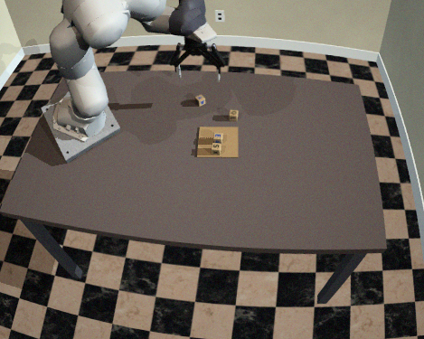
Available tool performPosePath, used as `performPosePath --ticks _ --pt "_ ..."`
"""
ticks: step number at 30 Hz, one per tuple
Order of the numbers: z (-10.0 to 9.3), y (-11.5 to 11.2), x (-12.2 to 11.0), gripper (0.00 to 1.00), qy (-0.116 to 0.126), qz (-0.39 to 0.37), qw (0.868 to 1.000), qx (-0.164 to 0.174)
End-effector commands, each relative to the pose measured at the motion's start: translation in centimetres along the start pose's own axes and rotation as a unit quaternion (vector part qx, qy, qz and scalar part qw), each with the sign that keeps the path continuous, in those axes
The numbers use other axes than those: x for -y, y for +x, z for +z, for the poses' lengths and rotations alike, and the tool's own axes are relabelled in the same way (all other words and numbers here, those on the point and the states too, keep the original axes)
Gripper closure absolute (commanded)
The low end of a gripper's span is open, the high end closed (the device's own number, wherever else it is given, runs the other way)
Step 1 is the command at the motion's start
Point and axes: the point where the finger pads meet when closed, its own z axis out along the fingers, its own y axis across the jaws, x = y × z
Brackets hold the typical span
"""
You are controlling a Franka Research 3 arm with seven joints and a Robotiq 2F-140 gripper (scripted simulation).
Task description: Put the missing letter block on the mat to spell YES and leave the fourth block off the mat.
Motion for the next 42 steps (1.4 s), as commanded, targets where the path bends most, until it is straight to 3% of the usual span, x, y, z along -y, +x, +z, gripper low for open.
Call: performPosePath --ticks 1,19,36,42 --pt "0.2 0.0 0.0 0.0 0.0 -0.062 0.998 0.0" --pt "0.6 0.0 -0.1 0.0 0.001 -0.177 0.984 0.0" --pt "1.1 0.0 -0.1 0.0 0.001 -0.289 0.957 0.0" --pt "1.4 0.0 -0.1 0.0 0.0 -0.34 0.94 0.0"
